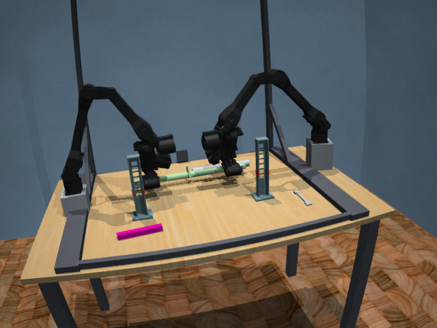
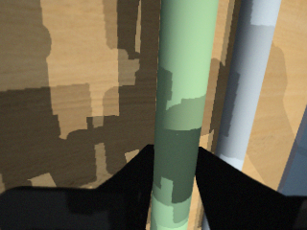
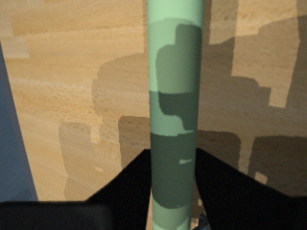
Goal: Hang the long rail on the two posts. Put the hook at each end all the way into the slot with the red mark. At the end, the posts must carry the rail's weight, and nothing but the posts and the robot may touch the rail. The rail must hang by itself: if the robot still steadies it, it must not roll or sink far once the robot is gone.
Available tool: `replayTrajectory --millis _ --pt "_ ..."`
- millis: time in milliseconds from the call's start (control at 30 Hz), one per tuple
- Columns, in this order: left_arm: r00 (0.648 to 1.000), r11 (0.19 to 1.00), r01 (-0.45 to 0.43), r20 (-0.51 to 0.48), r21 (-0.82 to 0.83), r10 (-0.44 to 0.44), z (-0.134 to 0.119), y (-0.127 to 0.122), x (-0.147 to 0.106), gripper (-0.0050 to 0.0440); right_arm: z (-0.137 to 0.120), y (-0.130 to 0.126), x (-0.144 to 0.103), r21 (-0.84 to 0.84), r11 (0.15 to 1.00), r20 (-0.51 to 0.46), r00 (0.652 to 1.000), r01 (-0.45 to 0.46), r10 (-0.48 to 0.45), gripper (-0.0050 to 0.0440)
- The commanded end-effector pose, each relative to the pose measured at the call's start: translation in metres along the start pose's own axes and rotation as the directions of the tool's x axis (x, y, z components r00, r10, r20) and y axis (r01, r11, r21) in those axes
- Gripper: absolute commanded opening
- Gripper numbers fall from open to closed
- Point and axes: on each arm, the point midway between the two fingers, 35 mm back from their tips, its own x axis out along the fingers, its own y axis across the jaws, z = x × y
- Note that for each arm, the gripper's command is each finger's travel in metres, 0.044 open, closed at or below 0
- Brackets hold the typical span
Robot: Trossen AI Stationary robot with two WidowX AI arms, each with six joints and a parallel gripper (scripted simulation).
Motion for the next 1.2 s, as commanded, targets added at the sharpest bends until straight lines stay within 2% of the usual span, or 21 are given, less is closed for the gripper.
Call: replayTrajectory --millis 0,200,333,500,833,900,1100,1167 --pt "0.999 1.000 -0.012 0.039 0.020 0.011 0.008 -0.010 -0.019 -0.0050 0.003 0.007 -0.009 -0.010 1.000 0.021 1.000 0.010 -0.010 -0.0050" --pt "0.990 0.990 -0.137 0.041 0.018 0.137 0.008 -0.017 -0.024 -0.0050 0.003 0.014 -0.014 -0.004 0.991 0.023 0.991 0.135 -0.135 -0.0050" --pt "0.986 0.987 -0.162 0.042 0.017 0.162 0.008 -0.018 -0.025 -0.0050 0.003 0.016 -0.015 -0.003 0.987 0.023 0.987 0.160 -0.160 -0.0050" --pt "0.960 0.961 -0.278 0.042 0.015 0.277 0.008 -0.024 -0.030 -0.0050 0.003 0.023 -0.019 0.004 0.961 0.024 0.961 0.276 -0.276 -0.0050" --pt "0.901 0.902 -0.432 0.045 0.011 0.431 0.008 -0.032 -0.036 -0.0050 0.003 0.032 -0.024 0.012 0.903 0.025 0.902 0.430 -0.430 -0.0050" --pt "0.901 0.902 -0.432 0.045 0.011 0.431 0.008 -0.032 -0.036 -0.0050 0.003 0.032 -0.024 0.012 0.903 0.025 0.902 0.430 -0.430 -0.0050" --pt "0.864 0.865 -0.502 0.045 0.009 0.501 0.007 -0.036 -0.039 -0.0050 0.002 0.037 -0.027 0.017 0.866 0.025 0.866 0.500 -0.500 -0.0050" --pt "0.864 0.865 -0.502 0.045 0.009 0.501 0.007 -0.036 -0.039 -0.0050 0.002 0.037 -0.027 0.017 0.866 0.025 0.866 0.500 -0.500 -0.0050"
